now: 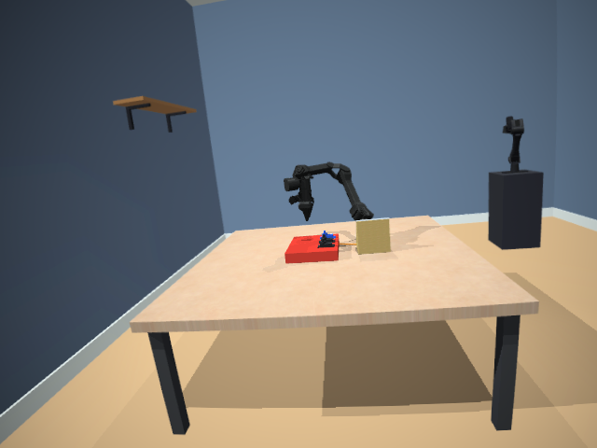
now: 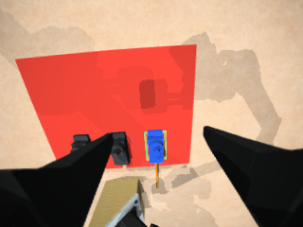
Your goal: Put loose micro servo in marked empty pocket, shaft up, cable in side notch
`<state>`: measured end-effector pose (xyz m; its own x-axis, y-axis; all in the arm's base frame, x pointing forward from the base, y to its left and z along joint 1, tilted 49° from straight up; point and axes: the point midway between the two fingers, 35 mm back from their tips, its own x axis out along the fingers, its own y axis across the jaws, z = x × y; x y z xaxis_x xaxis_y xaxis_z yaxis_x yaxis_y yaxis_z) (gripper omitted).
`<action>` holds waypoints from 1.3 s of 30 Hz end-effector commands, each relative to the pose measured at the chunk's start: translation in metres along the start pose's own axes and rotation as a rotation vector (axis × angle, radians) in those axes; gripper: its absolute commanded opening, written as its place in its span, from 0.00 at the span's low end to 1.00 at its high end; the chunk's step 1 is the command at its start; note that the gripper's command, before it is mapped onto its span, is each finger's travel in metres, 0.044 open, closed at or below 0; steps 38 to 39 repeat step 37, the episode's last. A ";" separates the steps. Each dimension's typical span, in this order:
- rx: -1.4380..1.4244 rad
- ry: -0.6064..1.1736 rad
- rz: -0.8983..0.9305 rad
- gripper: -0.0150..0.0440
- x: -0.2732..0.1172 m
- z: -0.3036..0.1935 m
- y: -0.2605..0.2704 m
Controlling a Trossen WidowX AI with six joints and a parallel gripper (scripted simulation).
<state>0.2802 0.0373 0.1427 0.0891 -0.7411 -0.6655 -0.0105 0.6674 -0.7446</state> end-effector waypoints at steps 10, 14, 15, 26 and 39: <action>-0.028 -0.082 0.051 1.00 -0.036 -0.005 0.001; -0.028 -0.082 0.051 1.00 -0.036 -0.005 0.001; -0.028 -0.082 0.051 1.00 -0.036 -0.005 0.001; -0.028 -0.082 0.051 1.00 -0.036 -0.005 0.001; -0.028 -0.082 0.051 1.00 -0.036 -0.005 0.001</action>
